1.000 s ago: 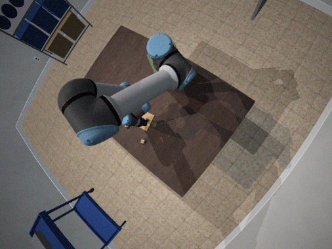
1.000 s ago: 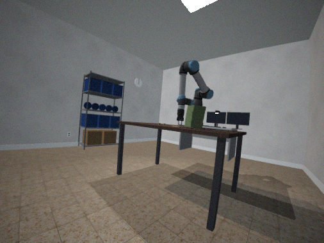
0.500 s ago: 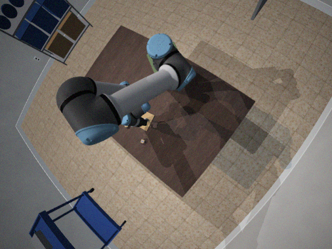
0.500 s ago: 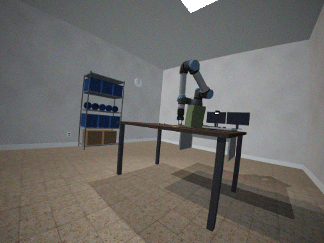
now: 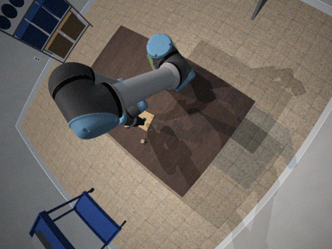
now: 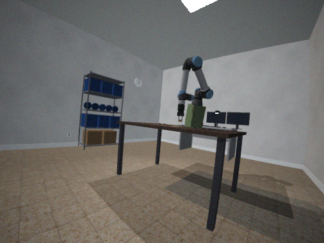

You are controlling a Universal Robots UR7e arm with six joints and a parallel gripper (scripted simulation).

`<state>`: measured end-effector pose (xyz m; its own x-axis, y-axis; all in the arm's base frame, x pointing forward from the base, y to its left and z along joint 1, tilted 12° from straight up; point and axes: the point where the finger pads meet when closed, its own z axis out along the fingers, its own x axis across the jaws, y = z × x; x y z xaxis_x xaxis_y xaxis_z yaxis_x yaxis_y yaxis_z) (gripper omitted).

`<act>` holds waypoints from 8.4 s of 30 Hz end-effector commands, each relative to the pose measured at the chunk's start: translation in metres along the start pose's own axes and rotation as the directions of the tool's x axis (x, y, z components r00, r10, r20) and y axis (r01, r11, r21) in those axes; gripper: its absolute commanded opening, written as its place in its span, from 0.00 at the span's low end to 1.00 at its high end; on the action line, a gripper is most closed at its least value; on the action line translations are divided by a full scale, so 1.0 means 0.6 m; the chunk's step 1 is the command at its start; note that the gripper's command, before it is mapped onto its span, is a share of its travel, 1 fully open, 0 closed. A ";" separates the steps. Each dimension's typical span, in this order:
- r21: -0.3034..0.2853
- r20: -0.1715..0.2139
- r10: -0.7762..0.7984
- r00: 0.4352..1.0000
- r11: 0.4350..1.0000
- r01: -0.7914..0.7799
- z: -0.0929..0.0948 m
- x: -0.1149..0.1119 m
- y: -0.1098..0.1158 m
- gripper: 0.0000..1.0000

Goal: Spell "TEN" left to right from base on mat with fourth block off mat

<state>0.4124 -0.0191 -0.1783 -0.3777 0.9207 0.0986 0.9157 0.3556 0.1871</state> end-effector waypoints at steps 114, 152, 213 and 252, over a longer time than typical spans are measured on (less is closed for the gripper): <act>0.000 0.000 -0.839 0.543 0.543 0.839 -0.021 0.015 0.033 0.49; 0.000 0.000 -0.839 0.543 0.543 0.839 0.082 0.014 0.032 0.49; 0.000 0.000 -0.840 0.543 0.543 0.840 0.082 0.013 0.032 0.49; 0.000 0.000 -0.840 0.543 0.543 0.840 0.088 0.013 0.032 0.49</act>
<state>0.4341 0.0037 -0.2262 -0.9741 0.2017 -0.1027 0.1806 0.9661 0.1846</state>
